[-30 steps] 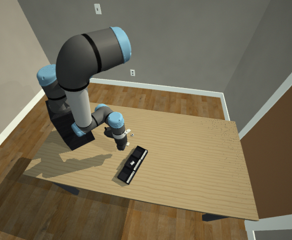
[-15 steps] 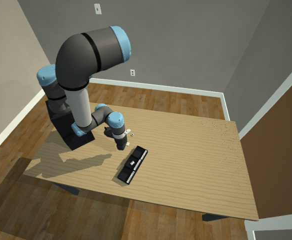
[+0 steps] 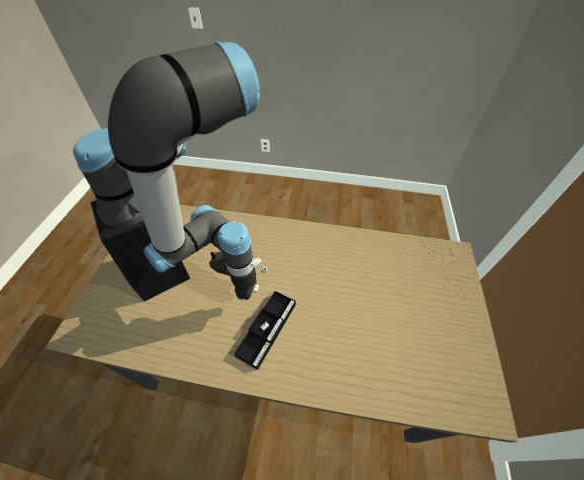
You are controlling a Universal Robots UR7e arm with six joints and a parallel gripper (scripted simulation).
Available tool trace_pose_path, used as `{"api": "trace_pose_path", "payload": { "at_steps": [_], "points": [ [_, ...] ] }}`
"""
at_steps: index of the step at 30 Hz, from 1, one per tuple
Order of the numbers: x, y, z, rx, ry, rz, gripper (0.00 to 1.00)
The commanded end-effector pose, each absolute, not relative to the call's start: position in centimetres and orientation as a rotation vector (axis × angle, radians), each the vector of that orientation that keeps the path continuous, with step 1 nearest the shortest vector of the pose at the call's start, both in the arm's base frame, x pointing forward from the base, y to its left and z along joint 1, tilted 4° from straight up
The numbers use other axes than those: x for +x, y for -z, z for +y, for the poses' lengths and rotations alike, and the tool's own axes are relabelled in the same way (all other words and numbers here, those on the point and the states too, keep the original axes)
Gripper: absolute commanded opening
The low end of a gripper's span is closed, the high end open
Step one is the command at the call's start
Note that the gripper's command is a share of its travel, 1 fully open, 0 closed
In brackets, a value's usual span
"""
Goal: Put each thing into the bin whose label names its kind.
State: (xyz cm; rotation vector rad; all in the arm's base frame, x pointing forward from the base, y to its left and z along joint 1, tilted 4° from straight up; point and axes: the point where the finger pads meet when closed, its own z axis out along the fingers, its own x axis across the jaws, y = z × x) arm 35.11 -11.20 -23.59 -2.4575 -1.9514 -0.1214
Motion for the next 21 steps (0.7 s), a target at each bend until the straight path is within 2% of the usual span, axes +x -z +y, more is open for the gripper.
{"api": "trace_pose_path", "payload": {
  "at_steps": [1,21],
  "points": [
    [37.7,23.3,-11.5,-2.461,0.124,-1.961,0.34],
    [46.9,22.9,-11.6,-2.054,0.127,-2.418,0.34]
  ]
}}
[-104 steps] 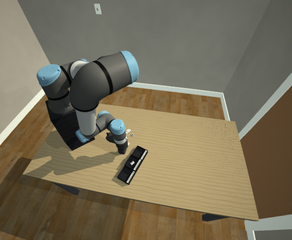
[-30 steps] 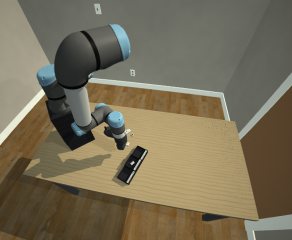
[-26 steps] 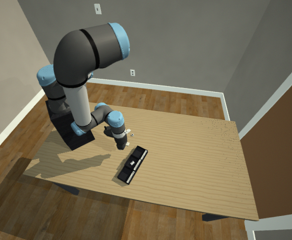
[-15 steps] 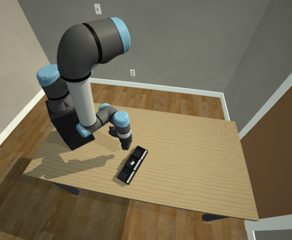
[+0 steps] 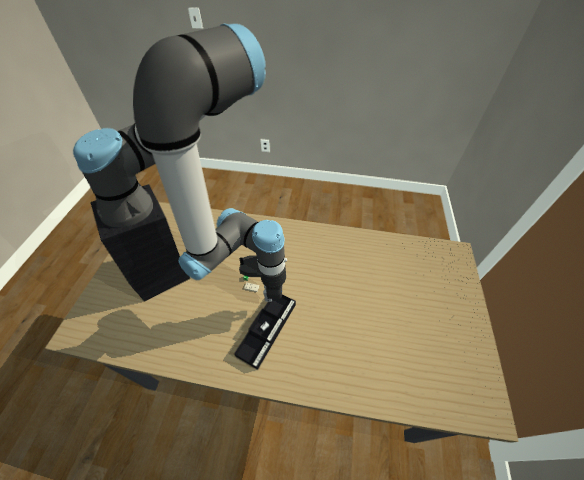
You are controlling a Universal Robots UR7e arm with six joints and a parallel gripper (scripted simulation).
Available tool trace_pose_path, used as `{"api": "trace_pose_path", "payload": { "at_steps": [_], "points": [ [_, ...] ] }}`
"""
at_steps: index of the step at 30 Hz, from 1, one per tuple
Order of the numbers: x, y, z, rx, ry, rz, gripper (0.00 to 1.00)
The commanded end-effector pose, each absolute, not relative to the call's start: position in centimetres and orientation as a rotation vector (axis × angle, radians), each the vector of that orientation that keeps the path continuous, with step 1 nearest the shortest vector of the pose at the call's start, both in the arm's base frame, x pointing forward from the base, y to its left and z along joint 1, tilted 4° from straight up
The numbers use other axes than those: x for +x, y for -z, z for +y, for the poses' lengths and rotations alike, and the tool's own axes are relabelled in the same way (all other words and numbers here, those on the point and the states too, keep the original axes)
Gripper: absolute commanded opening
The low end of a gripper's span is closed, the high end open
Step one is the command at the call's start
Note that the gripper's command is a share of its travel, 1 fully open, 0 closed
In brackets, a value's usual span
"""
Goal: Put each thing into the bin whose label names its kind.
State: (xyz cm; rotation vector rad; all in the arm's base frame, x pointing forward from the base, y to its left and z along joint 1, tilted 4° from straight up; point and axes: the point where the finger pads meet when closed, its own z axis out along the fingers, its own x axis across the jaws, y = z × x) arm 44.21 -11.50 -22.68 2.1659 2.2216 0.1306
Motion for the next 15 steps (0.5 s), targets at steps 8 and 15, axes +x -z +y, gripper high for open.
{"api": "trace_pose_path", "payload": {
  "at_steps": [8,15],
  "points": [
    [47.19,22.71,-11.67,1.801,-0.123,2.512,0.34],
    [46.90,22.75,-11.49,1.622,-0.116,2.629,0.34]
  ]
}}
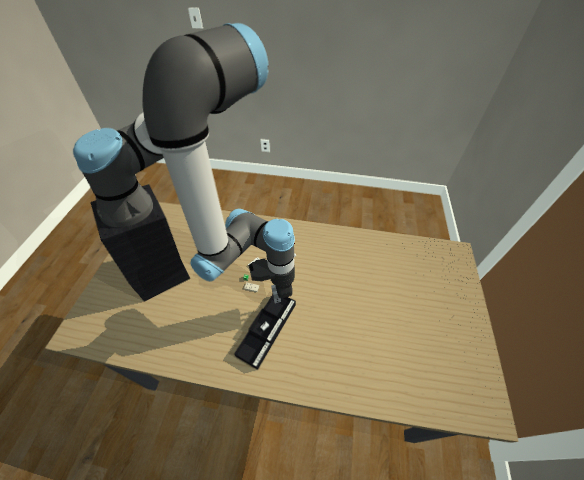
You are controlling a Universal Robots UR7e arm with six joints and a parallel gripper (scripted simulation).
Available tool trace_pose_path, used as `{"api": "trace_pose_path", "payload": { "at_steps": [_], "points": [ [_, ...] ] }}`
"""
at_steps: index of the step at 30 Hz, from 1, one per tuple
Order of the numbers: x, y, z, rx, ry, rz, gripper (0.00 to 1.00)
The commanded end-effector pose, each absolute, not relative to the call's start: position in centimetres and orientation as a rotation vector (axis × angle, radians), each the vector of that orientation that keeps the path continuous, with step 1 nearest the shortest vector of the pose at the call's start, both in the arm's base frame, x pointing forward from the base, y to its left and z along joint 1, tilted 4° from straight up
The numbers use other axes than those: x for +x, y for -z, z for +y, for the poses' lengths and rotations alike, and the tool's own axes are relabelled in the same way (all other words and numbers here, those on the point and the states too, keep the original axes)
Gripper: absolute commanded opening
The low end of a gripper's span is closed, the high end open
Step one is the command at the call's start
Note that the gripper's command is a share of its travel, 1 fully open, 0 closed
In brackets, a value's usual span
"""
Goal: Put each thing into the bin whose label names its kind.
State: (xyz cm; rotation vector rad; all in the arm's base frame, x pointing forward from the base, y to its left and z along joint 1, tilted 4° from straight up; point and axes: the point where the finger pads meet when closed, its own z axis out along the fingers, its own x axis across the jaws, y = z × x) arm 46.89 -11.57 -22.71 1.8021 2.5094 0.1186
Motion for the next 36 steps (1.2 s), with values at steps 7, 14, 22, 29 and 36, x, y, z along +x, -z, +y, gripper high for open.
{"api": "trace_pose_path", "payload": {
  "at_steps": [7,14,22,29,36],
  "points": [
    [46.87,22.75,-11.49,1.440,-0.108,2.728,0.34],
    [46.79,22.75,-11.49,1.245,-0.101,2.822,0.34],
    [46.79,22.75,-11.58,1.028,-0.095,2.910,0.34],
    [46.84,22.75,-11.56,0.824,-0.091,2.976,0.34],
    [46.85,22.76,-11.54,0.664,-0.092,3.018,0.34]
  ]
}}
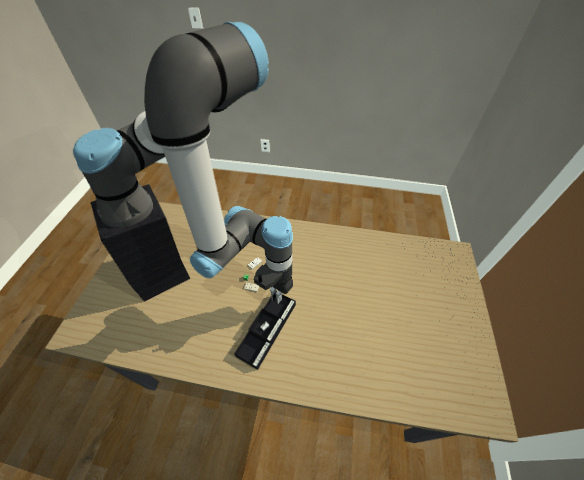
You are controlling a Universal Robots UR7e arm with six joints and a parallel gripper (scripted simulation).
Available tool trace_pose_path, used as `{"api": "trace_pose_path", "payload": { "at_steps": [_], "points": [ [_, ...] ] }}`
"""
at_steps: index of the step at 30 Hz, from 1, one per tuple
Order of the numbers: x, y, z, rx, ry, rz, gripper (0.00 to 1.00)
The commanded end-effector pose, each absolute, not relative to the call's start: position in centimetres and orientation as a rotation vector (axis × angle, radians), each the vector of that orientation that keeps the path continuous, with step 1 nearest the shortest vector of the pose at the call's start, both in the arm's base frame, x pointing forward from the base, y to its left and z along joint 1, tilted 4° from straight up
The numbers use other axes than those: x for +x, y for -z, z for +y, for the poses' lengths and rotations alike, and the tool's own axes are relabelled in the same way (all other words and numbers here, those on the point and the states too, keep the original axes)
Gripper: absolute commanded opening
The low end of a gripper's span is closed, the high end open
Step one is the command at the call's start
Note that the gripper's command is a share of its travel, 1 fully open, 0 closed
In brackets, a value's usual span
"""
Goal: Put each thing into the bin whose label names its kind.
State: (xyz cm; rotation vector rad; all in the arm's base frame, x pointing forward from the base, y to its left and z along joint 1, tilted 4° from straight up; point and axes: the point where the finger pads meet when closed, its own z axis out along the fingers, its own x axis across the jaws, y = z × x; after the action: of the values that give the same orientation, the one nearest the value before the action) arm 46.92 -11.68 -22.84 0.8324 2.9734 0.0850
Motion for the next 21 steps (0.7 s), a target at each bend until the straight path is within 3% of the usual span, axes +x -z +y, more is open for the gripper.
{"api": "trace_pose_path", "payload": {
  "at_steps": [1,21],
  "points": [
    [46.84,22.77,-11.52,0.664,-0.092,3.018,0.34],
    [47.13,23.24,-11.67,0.663,-0.090,3.015,0.34]
  ]
}}
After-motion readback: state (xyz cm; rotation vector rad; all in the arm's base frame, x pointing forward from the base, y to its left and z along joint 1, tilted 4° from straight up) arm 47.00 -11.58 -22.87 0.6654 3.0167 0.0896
